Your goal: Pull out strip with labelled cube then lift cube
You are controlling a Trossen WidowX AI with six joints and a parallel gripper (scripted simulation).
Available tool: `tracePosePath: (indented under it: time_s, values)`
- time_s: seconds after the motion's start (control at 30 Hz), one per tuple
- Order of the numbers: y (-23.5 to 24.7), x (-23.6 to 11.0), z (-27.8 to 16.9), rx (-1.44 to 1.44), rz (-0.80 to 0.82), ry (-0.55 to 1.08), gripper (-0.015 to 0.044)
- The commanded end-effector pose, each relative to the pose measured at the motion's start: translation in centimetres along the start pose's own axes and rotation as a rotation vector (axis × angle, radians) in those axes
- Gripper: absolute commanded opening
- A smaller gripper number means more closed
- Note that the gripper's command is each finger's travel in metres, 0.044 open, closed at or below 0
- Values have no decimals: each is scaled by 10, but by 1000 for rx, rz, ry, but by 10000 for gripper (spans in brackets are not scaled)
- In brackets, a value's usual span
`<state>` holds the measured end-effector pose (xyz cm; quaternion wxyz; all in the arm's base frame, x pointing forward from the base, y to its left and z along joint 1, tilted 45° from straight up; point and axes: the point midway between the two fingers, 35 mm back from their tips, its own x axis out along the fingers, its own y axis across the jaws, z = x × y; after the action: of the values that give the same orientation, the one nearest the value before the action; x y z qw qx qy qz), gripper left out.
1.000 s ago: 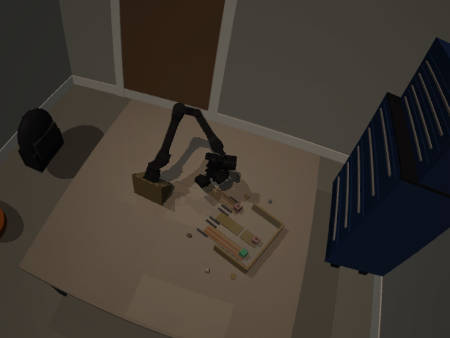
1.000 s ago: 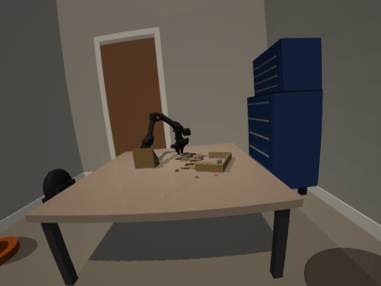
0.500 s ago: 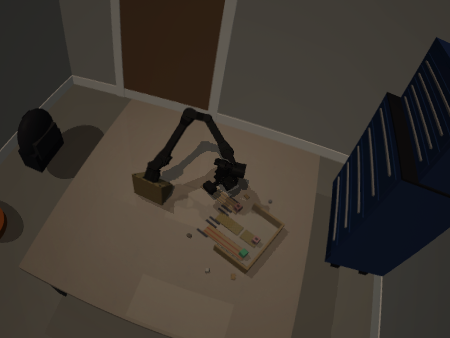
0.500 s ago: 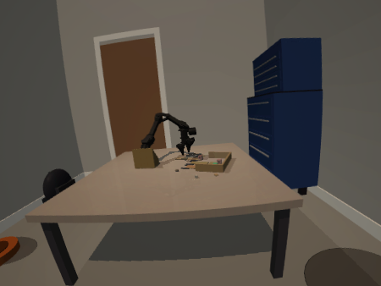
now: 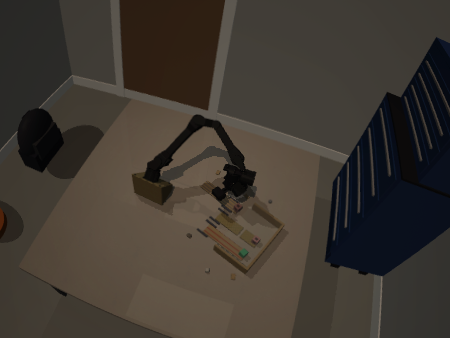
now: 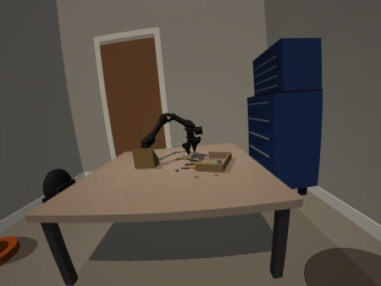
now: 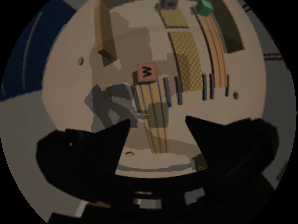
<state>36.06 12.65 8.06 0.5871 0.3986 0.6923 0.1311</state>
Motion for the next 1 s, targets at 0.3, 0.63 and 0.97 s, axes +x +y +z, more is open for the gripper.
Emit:
tracePosePath:
  time_s: [0.3,0.63,0.97]
  values:
    - [8,-7,48,-8,4,-3,440]
    - [13,-11,73,-9,4,-4,388]
    - [14,5,74,-9,4,-4,250]
